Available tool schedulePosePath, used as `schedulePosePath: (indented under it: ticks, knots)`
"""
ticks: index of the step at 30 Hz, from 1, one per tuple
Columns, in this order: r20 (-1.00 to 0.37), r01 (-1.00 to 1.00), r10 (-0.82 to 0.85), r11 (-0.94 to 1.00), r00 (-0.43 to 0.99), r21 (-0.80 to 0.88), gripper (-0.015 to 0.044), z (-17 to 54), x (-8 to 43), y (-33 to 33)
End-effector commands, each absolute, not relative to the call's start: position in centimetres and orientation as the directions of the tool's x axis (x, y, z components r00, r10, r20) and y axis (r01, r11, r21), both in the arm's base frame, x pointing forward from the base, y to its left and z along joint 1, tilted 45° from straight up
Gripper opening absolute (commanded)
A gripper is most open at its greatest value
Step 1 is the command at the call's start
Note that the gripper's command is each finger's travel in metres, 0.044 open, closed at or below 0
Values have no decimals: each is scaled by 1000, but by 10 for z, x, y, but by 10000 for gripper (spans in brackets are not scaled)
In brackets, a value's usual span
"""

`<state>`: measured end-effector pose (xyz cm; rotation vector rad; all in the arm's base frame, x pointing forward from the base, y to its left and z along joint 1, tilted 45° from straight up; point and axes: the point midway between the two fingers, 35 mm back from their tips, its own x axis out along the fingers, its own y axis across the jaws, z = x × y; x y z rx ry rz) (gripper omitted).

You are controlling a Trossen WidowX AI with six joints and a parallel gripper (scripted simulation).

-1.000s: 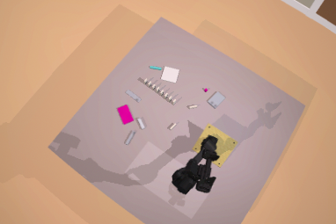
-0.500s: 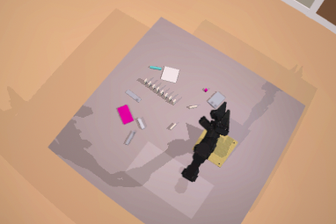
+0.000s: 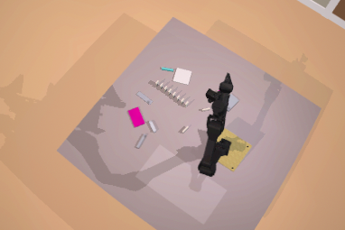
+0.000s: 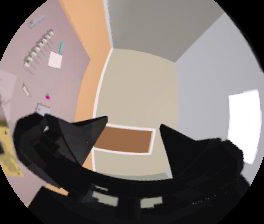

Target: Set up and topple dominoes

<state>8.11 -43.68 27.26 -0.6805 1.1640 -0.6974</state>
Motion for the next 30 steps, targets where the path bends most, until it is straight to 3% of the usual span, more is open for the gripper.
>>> schedulePosePath:
  ticks: [1,8,15,20,25,30]
  knots:
    - [-695,21,-649,735,310,-677,440,216,114,-430]
    - [-868,-195,-327,887,374,-418,440,113,165,-395]
    - [-933,-413,61,905,355,-98,440,23,202,-325]
    - [-896,-539,337,831,288,139,440,-27,215,-261]
    - [-773,-629,610,674,176,388,440,-65,230,-187]
    - [-723,-642,678,616,136,457,440,-74,231,-164]
